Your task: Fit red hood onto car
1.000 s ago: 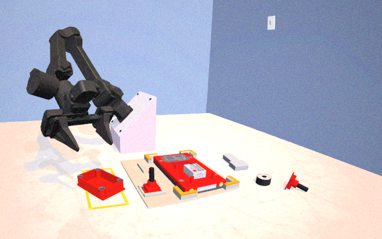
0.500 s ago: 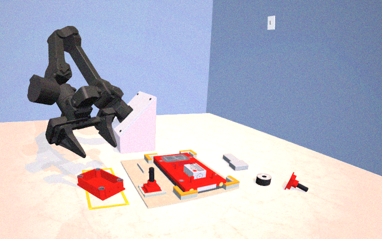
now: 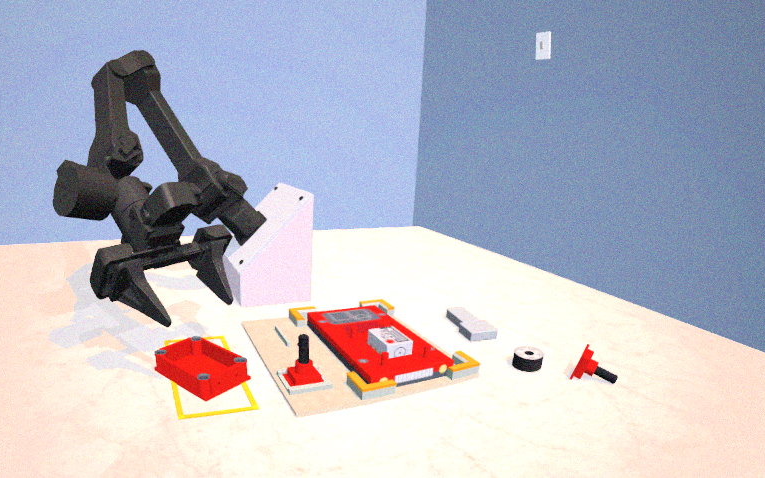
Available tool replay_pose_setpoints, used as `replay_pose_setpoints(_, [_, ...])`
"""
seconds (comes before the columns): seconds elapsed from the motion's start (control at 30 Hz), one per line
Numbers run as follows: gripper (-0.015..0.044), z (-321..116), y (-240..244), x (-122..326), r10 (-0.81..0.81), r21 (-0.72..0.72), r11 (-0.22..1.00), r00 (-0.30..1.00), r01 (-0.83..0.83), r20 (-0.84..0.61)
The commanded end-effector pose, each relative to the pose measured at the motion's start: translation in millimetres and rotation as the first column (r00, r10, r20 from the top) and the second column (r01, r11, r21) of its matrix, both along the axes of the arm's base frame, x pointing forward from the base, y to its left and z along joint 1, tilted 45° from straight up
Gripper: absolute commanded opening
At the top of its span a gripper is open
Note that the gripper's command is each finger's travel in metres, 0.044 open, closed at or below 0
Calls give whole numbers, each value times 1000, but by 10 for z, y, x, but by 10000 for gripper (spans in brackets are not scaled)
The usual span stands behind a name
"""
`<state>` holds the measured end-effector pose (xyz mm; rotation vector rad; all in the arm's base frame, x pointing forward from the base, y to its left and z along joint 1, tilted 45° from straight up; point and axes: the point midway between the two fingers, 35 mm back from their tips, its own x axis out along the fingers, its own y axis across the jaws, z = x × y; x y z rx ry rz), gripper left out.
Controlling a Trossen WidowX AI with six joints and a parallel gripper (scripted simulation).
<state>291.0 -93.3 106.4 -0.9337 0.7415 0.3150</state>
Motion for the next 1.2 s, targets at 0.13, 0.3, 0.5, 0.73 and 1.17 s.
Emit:
replay_pose_setpoints(0.13, [440,-61,-55,13,4,0,1000,1000,-4,-1])
replay_pose_setpoints(0.3, [440,-86,-87,20,4,-1,1000,1000,-4,0])
replay_pose_setpoints(0.5, [440,-116,-126,28,4,-2,1000,1000,-4,1])
replay_pose_setpoints(0.73, [440,-149,-171,39,4,-3,1000,1000,-4,3])
replay_pose_setpoints(1.17, [440,-212,-254,54,4,-5,1000,1000,-4,7])
